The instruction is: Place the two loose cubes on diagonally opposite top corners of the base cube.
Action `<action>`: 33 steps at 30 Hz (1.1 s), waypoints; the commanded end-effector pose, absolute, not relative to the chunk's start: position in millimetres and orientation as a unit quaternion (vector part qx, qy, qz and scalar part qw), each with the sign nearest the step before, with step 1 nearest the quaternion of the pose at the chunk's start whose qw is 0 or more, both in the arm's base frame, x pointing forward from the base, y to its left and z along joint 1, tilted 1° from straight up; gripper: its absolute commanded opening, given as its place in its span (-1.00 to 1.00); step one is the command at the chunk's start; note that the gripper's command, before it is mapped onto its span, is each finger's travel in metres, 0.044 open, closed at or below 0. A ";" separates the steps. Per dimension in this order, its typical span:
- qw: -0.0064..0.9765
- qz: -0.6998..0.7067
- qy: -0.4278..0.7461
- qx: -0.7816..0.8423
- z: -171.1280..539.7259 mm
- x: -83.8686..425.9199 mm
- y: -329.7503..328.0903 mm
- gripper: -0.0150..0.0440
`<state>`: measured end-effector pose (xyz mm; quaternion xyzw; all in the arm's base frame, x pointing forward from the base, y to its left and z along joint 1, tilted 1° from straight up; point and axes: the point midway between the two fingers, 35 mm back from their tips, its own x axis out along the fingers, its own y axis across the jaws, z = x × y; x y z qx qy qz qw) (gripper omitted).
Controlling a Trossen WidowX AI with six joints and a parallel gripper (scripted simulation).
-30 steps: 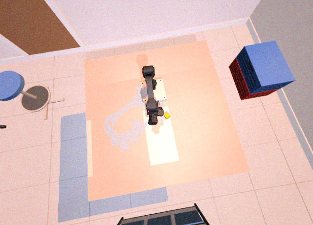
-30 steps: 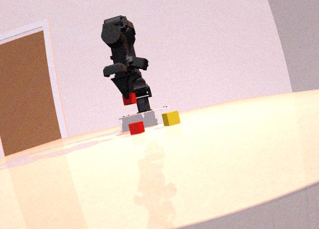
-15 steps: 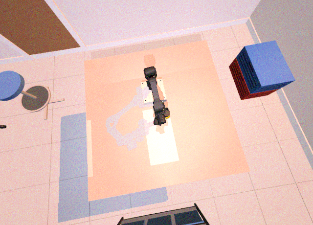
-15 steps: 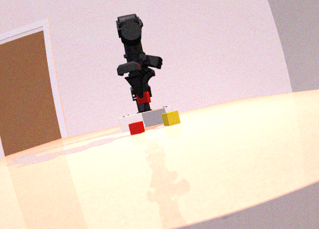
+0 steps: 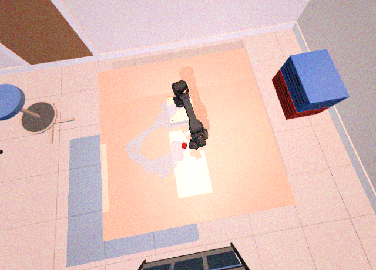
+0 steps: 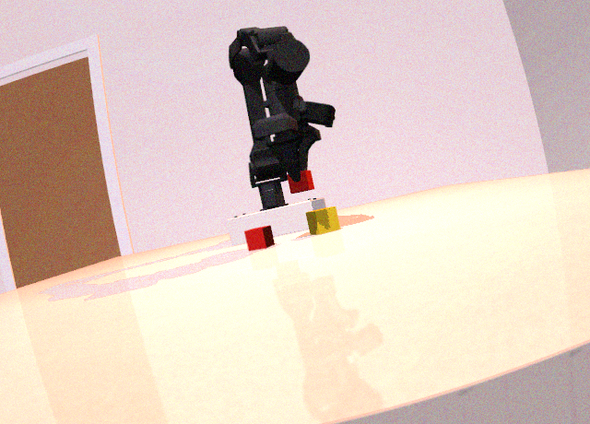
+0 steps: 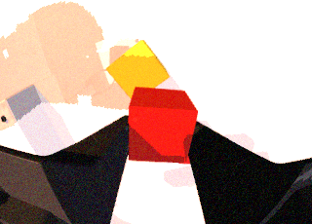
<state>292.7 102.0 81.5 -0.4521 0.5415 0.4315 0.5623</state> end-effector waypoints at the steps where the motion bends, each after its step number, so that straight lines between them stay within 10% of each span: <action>1: 0.566 0.430 0.543 -0.448 79.1 291.2 114.0 -0.14; 33: 0.573 0.424 0.548 -0.437 48.8 285.4 141.2 -0.14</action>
